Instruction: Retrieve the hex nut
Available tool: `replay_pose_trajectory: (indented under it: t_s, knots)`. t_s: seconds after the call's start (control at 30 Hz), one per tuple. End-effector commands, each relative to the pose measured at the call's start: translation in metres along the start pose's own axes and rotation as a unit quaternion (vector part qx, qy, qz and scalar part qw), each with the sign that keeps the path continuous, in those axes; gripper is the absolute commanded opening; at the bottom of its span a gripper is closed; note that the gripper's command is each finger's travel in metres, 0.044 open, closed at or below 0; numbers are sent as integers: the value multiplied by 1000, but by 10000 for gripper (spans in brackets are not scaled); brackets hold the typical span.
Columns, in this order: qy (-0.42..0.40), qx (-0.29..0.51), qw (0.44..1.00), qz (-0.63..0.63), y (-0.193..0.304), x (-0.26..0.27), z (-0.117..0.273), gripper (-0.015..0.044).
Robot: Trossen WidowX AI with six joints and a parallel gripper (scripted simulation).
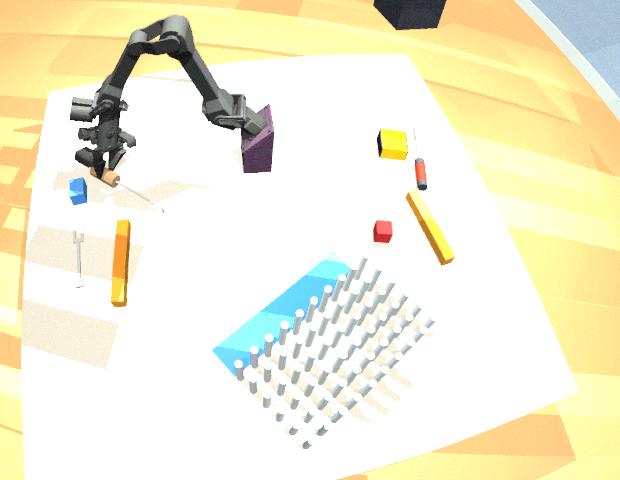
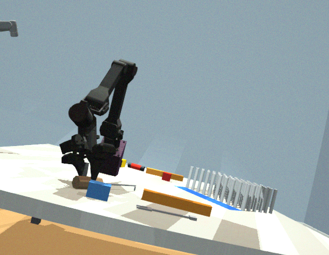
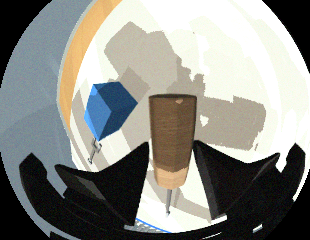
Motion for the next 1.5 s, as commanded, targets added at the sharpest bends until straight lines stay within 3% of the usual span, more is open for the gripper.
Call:
replay_pose_trajectory:
  t_s: [0.0, 0.1, 0.3, 0.5, 1.47]
  knots:
    - [1, -1, 1000, -2, 0, -1, -1, 173]
    - [1, -1, 1000, -2, 0, -1, -1, 153]
    - [1, -1, 1000, -1, 1, 13, 26, 0]
    - [0, 0, 1000, 0, 5, 24, 55, 0]
    - [2, -2, 1000, -1, 24, -12, 44, 0]
Point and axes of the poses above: the point midway between the two fingers, 35 mm back from their tips, its own z axis back along the fingers, its own x axis across the jaws, y = z × x, the point moved 9 cm from there along z, back along the fingers, and after that the axes turned 12 degrees about -z, right-handed, at the moved point
